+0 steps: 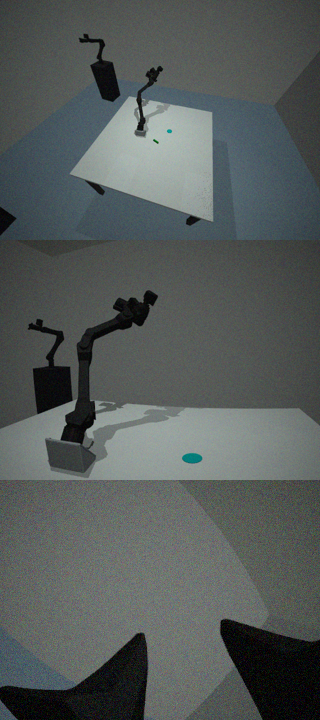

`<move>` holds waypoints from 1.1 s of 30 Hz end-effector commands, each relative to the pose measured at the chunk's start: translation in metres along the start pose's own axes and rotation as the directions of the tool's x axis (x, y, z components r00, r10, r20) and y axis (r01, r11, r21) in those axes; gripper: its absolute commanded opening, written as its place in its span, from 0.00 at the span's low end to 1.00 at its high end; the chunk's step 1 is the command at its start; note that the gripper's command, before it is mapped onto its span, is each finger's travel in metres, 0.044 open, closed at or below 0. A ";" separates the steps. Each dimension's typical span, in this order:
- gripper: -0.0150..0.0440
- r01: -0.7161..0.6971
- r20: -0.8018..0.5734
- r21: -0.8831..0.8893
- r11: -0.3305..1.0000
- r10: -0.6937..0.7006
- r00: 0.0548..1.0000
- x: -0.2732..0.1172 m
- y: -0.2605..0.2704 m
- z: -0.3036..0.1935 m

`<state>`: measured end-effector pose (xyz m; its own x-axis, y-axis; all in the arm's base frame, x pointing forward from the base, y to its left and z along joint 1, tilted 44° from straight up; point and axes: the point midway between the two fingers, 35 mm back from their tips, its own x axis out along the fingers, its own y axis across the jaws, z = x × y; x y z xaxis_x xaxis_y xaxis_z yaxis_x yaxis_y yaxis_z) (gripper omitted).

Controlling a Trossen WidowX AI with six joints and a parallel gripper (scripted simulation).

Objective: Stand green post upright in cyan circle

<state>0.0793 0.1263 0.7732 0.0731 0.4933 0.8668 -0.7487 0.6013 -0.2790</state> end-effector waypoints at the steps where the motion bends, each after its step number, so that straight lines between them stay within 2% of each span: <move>1: 0.65 0.023 -0.098 -0.009 1.000 -0.024 0.995 0.001 -0.010 -0.041; 16: 0.65 0.088 -0.400 -0.056 0.995 -0.103 0.910 -0.021 -0.051 -0.159; 33: 0.65 0.165 -0.684 -0.107 0.981 -0.193 0.703 -0.085 -0.104 -0.274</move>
<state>0.3064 0.1926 0.6395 0.6028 0.6583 0.4508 -0.6577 0.7298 -0.1863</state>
